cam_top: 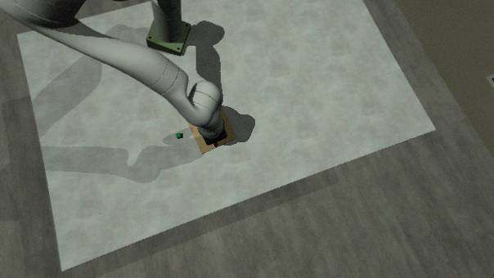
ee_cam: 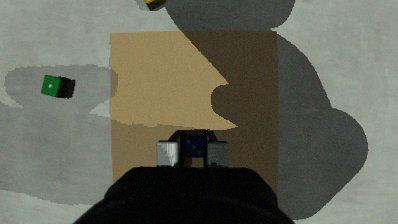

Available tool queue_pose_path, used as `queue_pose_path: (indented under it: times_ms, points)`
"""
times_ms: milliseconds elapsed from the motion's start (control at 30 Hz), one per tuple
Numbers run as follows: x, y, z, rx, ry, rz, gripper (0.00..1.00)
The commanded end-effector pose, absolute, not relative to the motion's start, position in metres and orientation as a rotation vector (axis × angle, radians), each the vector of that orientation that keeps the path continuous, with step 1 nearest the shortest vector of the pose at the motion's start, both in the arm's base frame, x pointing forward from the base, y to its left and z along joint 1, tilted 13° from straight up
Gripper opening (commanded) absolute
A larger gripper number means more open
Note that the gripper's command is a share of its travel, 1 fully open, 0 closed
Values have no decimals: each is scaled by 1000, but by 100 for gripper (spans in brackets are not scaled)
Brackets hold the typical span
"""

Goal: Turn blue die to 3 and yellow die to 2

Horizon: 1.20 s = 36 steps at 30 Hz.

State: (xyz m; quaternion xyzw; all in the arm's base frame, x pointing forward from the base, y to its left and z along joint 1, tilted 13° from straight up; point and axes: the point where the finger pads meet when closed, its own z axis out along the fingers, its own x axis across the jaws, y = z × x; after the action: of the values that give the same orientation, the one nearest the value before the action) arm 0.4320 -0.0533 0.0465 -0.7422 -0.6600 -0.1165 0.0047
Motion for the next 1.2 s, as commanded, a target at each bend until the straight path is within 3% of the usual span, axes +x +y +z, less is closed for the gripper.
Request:
queue_pose_path:
  times_ms: [0, 133, 167, 233, 267, 433, 467, 1167]
  points:
    - [432, -54, 47, -2326, -2068, -366, 40]
    - [432, -54, 47, -2326, -2068, -366, 40]
    - [432, -54, 47, -2326, -2068, -366, 46]
    - [432, -54, 47, -2326, -2068, -366, 46]
    - [432, -54, 47, -2326, -2068, -366, 52]
    - [432, -54, 47, -2326, -2068, -366, 58]
    - [432, -54, 47, -2326, -2068, -366, 64]
    - [429, -57, 65, -2326, -2068, -366, 64]
